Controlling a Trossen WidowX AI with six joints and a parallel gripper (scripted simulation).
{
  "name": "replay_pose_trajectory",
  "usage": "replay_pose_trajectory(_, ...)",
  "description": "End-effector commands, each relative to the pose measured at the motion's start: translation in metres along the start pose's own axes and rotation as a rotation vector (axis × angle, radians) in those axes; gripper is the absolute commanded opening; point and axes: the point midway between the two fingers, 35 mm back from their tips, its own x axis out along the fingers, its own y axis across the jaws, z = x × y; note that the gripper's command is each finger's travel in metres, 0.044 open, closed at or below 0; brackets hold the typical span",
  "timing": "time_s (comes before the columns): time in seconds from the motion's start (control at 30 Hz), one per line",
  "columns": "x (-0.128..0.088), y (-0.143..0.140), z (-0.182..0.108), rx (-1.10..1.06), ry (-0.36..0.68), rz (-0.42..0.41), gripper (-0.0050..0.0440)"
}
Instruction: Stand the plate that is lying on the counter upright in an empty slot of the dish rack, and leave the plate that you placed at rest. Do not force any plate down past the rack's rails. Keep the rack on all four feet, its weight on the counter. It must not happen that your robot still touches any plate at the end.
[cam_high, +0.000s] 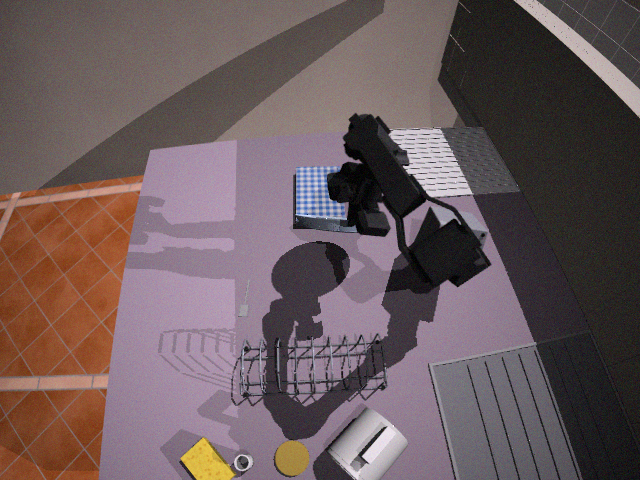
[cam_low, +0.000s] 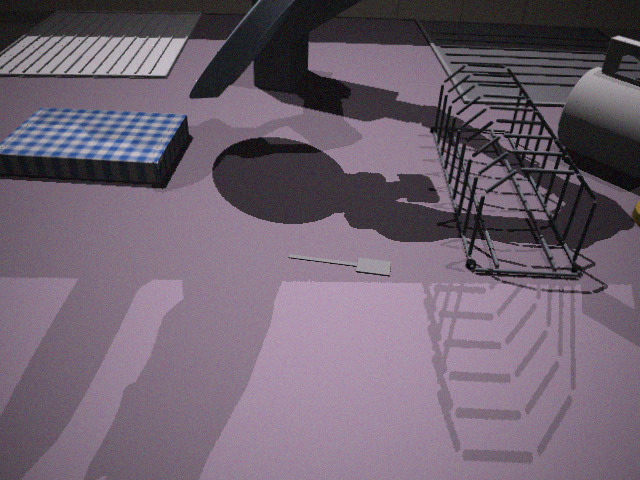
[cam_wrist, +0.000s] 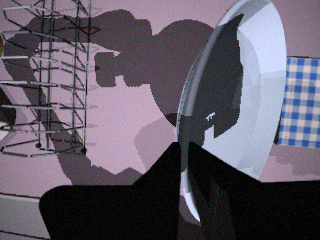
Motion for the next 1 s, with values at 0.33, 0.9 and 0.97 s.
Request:
replay_pose_trajectory(0.33, -0.002, -0.001, 0.003, 0.000, -0.014, -0.004, 0.0000)
replay_pose_trajectory(0.9, -0.018, 0.000, 0.006, 0.172, -0.076, 0.023, 0.0000)
replay_pose_trajectory(0.97, -0.021, 0.000, 0.006, 0.202, -0.087, 0.029, 0.0000)
